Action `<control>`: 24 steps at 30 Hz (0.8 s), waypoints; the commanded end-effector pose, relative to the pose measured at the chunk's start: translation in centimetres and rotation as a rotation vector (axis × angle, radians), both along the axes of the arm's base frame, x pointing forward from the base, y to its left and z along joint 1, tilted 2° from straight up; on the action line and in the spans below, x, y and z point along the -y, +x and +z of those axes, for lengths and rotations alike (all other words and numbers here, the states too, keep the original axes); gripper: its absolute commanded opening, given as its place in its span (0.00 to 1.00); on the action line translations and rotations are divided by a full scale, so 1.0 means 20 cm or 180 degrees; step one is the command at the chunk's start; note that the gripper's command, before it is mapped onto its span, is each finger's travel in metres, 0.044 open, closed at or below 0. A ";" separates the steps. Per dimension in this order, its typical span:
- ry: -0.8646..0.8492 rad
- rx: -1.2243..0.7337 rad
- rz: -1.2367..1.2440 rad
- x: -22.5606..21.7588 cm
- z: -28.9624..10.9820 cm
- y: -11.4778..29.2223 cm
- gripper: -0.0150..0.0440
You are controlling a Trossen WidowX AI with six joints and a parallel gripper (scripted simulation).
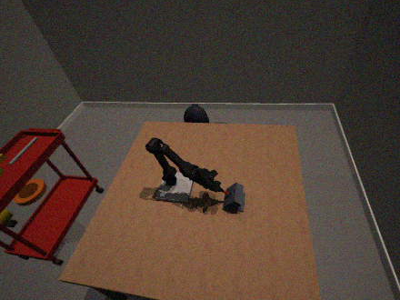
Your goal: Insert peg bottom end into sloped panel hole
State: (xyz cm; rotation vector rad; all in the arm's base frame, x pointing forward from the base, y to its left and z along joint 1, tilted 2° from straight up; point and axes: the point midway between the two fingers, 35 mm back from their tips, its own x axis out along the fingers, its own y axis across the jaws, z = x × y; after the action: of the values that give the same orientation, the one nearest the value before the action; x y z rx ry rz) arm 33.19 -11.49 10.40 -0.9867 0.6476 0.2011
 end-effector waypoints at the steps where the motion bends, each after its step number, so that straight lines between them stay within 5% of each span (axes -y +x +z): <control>1: -0.0005 0.0011 0.0001 0.00 0.01 0.00 0.25; 24: -0.0006 0.0013 0.0001 0.01 -0.02 0.04 0.25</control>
State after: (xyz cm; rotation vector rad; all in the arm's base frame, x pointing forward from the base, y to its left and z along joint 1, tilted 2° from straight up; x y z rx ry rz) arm 33.68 -11.61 10.25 -0.9905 0.6412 0.1995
